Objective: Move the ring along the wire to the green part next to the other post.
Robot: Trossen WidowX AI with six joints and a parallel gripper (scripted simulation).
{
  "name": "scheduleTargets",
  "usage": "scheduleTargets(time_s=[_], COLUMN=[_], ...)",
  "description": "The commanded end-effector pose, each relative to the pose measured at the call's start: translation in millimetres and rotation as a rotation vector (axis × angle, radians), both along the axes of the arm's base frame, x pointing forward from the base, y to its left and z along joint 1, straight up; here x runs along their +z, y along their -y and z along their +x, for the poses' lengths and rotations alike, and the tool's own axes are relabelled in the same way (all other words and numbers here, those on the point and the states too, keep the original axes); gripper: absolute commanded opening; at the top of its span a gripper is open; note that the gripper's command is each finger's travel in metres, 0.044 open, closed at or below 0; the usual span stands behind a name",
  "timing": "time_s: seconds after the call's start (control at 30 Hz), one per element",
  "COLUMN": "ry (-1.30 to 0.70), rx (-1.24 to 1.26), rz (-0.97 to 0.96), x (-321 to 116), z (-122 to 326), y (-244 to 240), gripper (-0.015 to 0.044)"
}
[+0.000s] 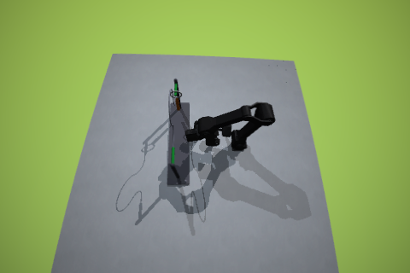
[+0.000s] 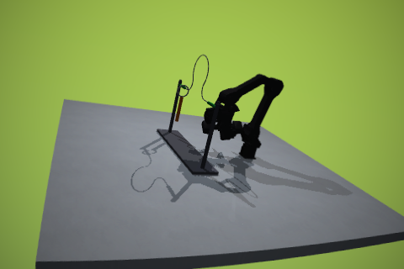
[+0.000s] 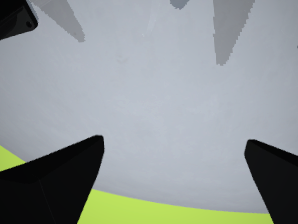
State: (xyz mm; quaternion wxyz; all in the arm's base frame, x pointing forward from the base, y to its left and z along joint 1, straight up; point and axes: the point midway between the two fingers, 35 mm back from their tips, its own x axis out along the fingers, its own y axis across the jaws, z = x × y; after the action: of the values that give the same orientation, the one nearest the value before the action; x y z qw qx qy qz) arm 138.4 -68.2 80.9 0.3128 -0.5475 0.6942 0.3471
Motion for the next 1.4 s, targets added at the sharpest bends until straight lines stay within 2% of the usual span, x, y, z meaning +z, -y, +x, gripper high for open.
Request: scheduleTargets(time_s=[0.0,0.27,0.73,0.97,1.37], ry=[0.001,0.059,0.44,0.578,0.917], rx=[-0.003,-0.13,-0.563,-0.622,-0.844], rz=[0.001,0.038,0.253,0.269,0.423], x=[0,-9,-24,-15,-20], z=[0,2,62,82,112], y=[0,-5,14,42,83], gripper=[0.0374,0.0164,0.016,0.016,0.016])
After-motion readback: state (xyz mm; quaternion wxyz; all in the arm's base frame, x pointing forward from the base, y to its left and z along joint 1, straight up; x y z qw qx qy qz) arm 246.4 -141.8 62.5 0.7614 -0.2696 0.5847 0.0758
